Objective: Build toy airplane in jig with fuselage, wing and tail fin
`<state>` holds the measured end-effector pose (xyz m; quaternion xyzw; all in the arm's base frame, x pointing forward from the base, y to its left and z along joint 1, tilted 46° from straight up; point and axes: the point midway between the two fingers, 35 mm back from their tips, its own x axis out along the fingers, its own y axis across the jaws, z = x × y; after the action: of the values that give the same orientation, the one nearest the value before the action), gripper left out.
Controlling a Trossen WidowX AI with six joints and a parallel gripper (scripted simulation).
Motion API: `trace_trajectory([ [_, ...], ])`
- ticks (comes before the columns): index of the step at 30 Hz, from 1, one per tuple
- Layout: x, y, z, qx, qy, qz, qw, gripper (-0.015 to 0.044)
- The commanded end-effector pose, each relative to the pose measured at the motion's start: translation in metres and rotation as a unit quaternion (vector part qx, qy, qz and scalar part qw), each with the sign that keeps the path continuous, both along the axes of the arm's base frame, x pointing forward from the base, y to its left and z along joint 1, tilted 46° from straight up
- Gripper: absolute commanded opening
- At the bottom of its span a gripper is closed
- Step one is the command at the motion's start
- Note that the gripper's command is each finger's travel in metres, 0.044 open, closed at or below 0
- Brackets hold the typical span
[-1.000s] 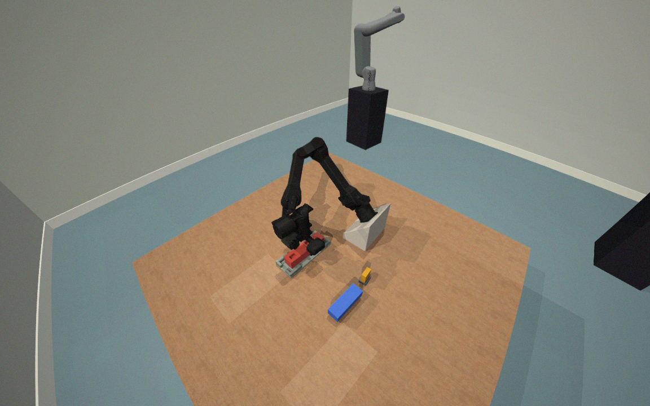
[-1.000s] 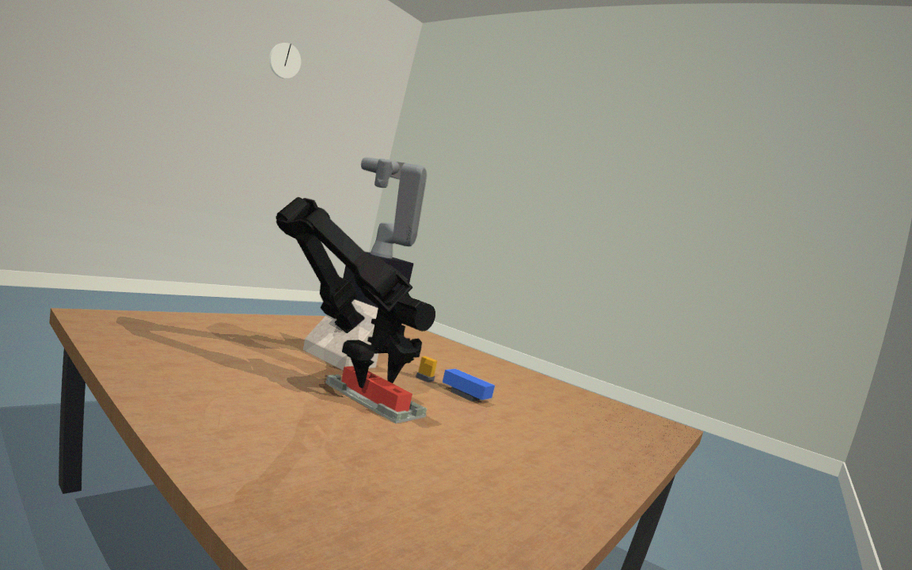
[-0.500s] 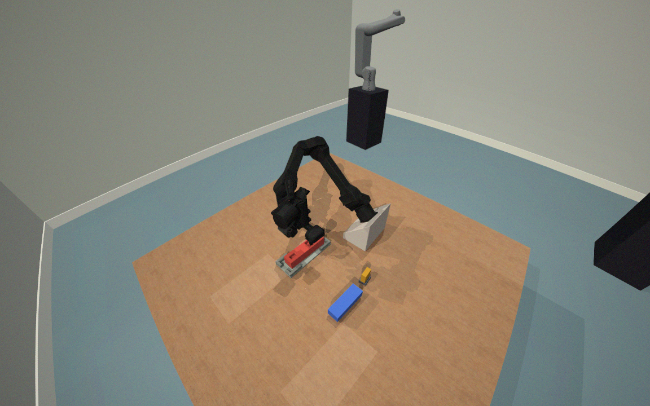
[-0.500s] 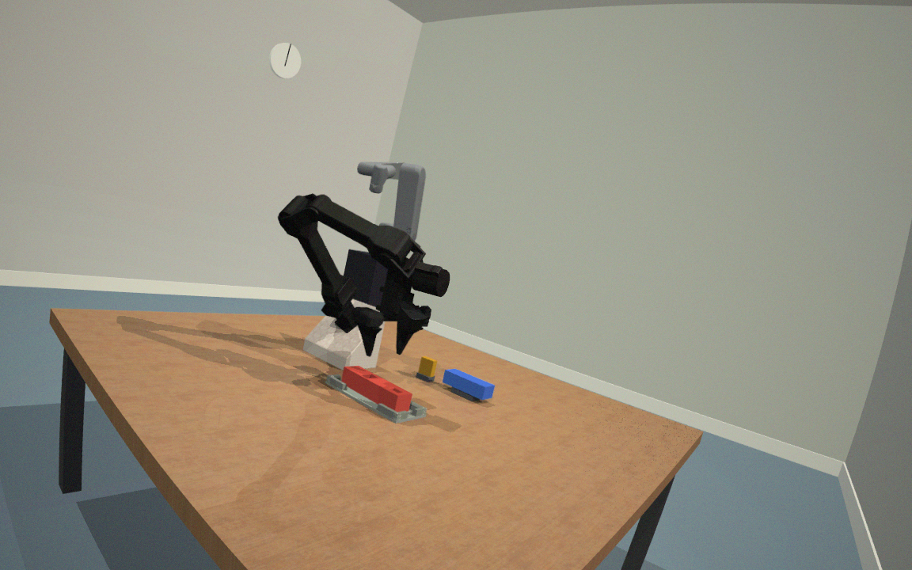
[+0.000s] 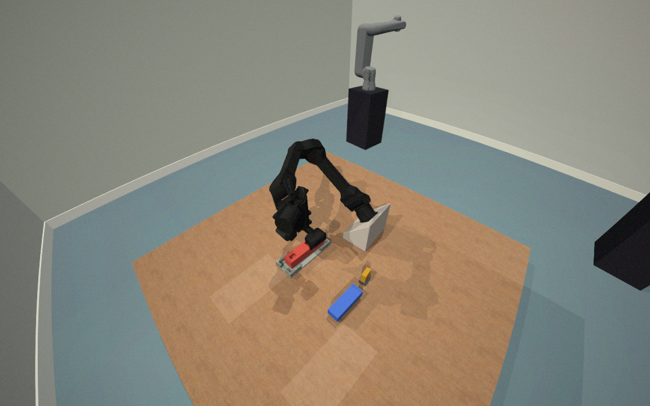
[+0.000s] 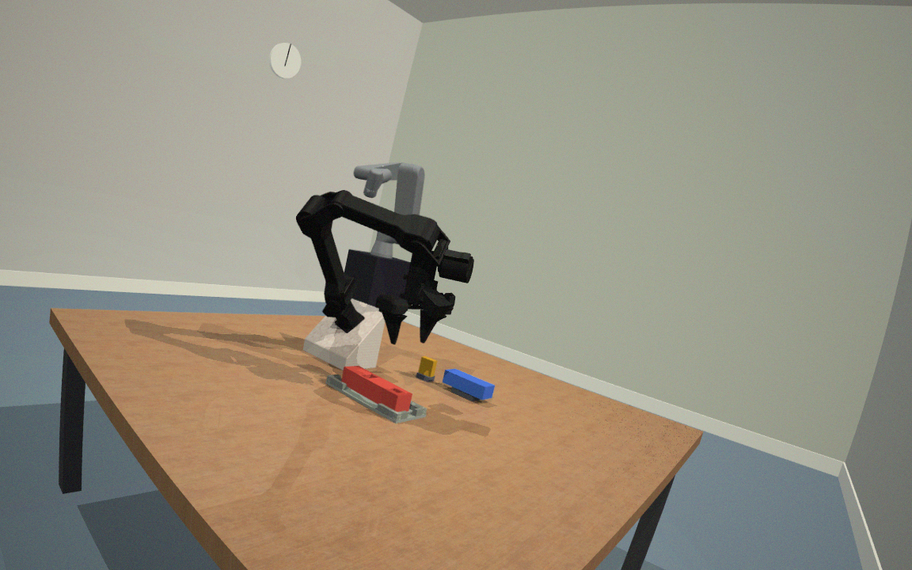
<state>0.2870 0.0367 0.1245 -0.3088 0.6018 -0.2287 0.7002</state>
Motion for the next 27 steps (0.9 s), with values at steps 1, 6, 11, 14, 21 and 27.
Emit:
trace_trajectory([
  [1, 0.017, 0.043, -0.038, 0.002, 0.008, 0.003, 1.000, 0.0440],
  [6, 0.024, 0.096, -0.092, 0.004, 0.011, 0.006, 1.000, 0.0440],
  [11, 0.017, 0.144, -0.154, 0.000, 0.010, 0.005, 1.000, 0.0440],
  [14, 0.013, 0.155, -0.172, -0.002, 0.005, 0.000, 1.000, 0.0440],
  [21, 0.014, 0.153, -0.174, -0.002, 0.005, 0.000, 1.000, 0.0440],
  [27, 0.020, 0.124, -0.202, -0.002, 0.004, 0.000, 1.000, 0.0440],
])
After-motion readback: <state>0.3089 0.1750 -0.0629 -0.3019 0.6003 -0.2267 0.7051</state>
